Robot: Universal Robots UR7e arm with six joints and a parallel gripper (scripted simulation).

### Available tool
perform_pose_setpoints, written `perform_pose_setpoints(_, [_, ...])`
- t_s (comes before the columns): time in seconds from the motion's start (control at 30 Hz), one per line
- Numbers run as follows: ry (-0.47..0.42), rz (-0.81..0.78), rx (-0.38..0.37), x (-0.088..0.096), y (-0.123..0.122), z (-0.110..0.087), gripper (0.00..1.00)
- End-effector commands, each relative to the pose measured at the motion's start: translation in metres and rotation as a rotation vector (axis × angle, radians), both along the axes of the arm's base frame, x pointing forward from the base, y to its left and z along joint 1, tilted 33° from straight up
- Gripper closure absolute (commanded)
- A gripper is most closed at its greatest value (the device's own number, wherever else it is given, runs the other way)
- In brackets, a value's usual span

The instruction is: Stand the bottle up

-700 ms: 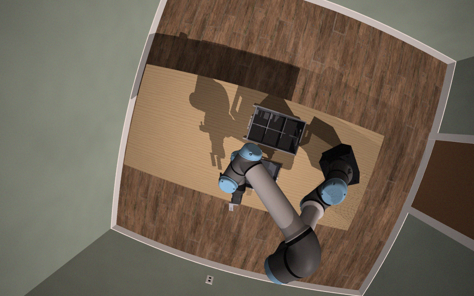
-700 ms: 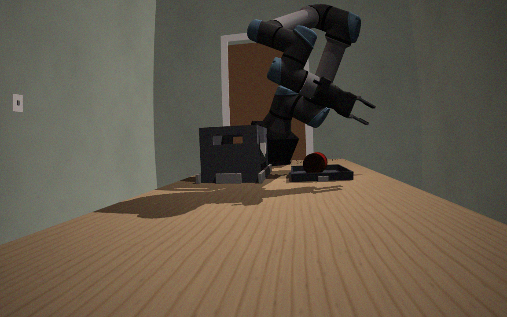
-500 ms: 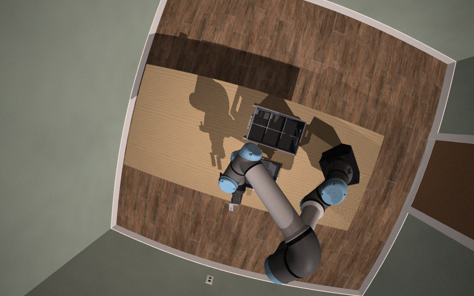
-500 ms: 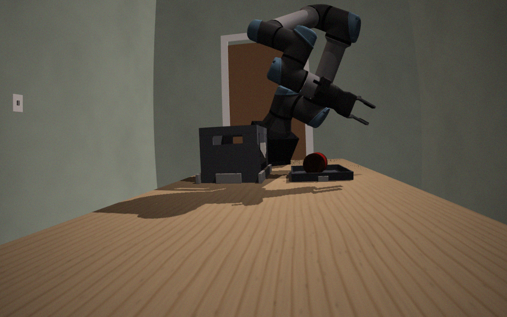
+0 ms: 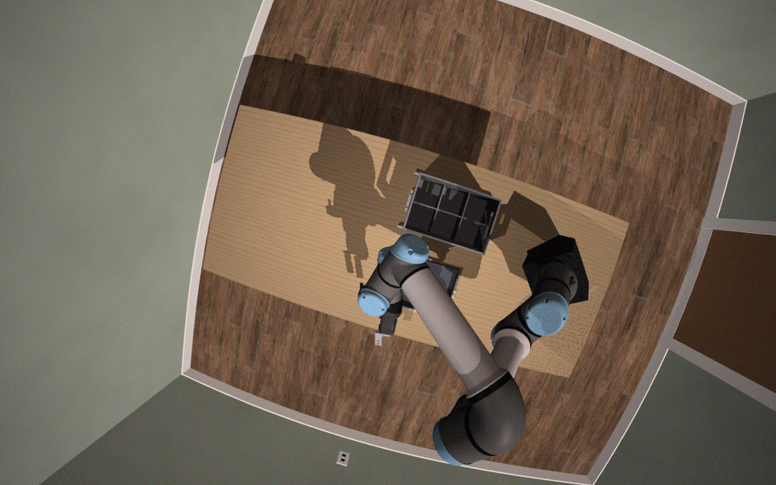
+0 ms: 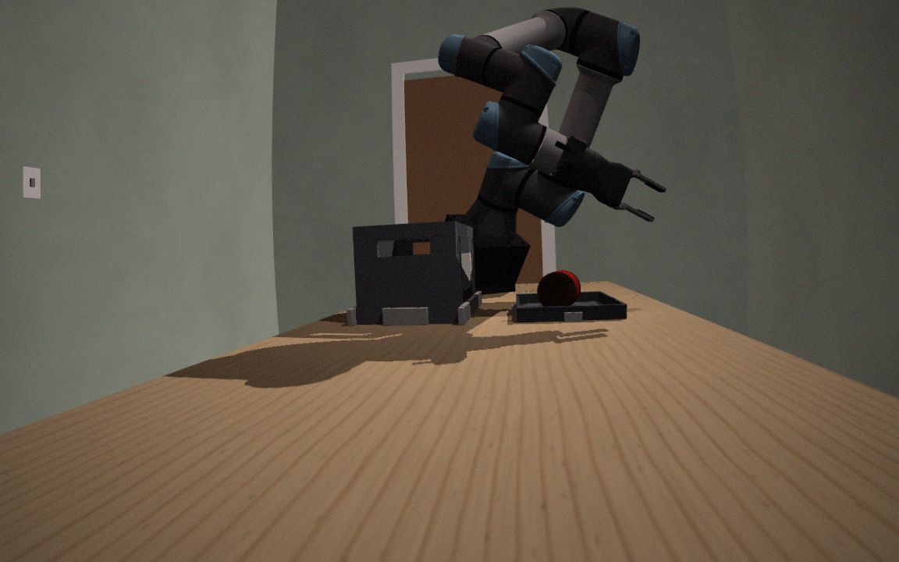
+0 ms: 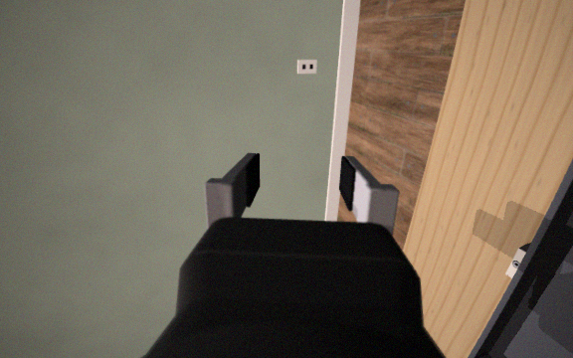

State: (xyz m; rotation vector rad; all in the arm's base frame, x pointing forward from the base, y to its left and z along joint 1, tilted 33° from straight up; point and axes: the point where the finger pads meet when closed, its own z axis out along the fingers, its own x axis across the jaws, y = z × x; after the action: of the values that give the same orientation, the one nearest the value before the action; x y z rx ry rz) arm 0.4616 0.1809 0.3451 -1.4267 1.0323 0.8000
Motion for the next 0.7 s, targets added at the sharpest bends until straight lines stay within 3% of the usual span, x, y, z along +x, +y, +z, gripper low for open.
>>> perform_pose_setpoints(0.0, [-0.009,0.001,-0.003,-0.001,0.0,0.001,0.0])
perform_pose_setpoints(0.17, [-0.06,0.011,-0.021,-0.006,0.0,0.001,0.0])
perform_pose_setpoints(0.33, [-0.178,0.034,-0.064,-0.017,0.001,0.003,0.0])
perform_pose_setpoints(0.4, [-0.178,0.034,-0.064,-0.017,0.001,0.003,0.0])
perform_pose_setpoints(0.67, [-0.455,0.098,-0.171,-0.044,0.002,0.002,0.0])
